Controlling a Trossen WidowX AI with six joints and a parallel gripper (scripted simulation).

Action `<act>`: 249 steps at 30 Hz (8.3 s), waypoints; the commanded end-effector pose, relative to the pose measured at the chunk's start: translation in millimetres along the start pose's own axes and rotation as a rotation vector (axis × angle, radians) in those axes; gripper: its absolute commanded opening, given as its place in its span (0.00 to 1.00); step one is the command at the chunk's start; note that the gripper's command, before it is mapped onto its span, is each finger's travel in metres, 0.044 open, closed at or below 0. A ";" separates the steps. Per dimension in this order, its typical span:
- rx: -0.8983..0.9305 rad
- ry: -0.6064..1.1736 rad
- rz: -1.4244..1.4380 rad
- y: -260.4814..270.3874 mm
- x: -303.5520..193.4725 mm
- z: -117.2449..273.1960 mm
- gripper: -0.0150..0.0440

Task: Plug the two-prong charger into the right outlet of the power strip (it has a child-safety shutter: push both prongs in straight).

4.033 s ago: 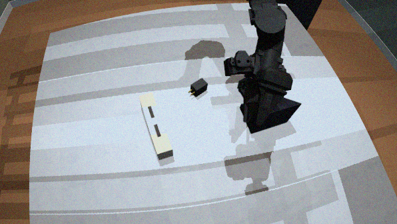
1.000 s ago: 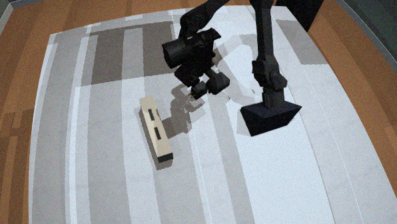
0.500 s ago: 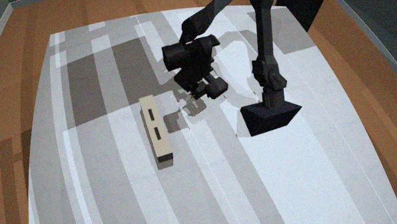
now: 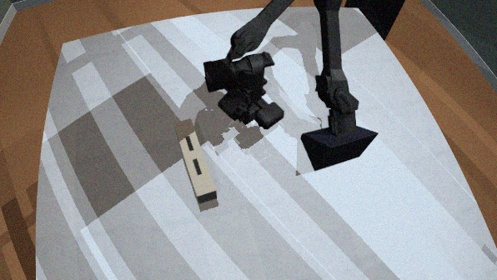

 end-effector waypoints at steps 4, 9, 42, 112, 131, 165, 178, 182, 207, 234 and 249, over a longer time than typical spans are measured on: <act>0.000 0.002 0.000 0.1 -0.3 -3.5 0.96; 0.000 0.002 0.000 0.1 -0.3 -3.5 0.73; -0.001 0.006 0.004 2.2 -3.5 52.4 0.25; 0.019 -0.008 -0.302 2.1 97.7 14.9 0.25; 0.020 -0.009 -0.318 -5.2 118.3 12.9 0.25; 0.020 -0.009 -0.318 -6.0 121.9 13.0 0.25; 0.020 -0.009 -0.318 -7.9 125.6 13.1 0.25; 0.020 -0.009 -0.319 -8.4 126.4 13.2 0.25; 0.020 -0.009 -0.319 -10.5 129.5 13.6 0.25; 0.020 -0.010 -0.319 -15.3 137.4 14.0 0.25; 0.020 -0.010 -0.319 -18.4 142.3 14.9 0.25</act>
Point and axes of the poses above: the point midway between the two fingers, 35 mm back from their tips, its own z axis back along the fingers, its own y axis across the jaws, x = y × z, the point moved 8 cm from there along z, back along the fingers, and after that the axes turned 12 degrees about z, right-handed, at the moved point
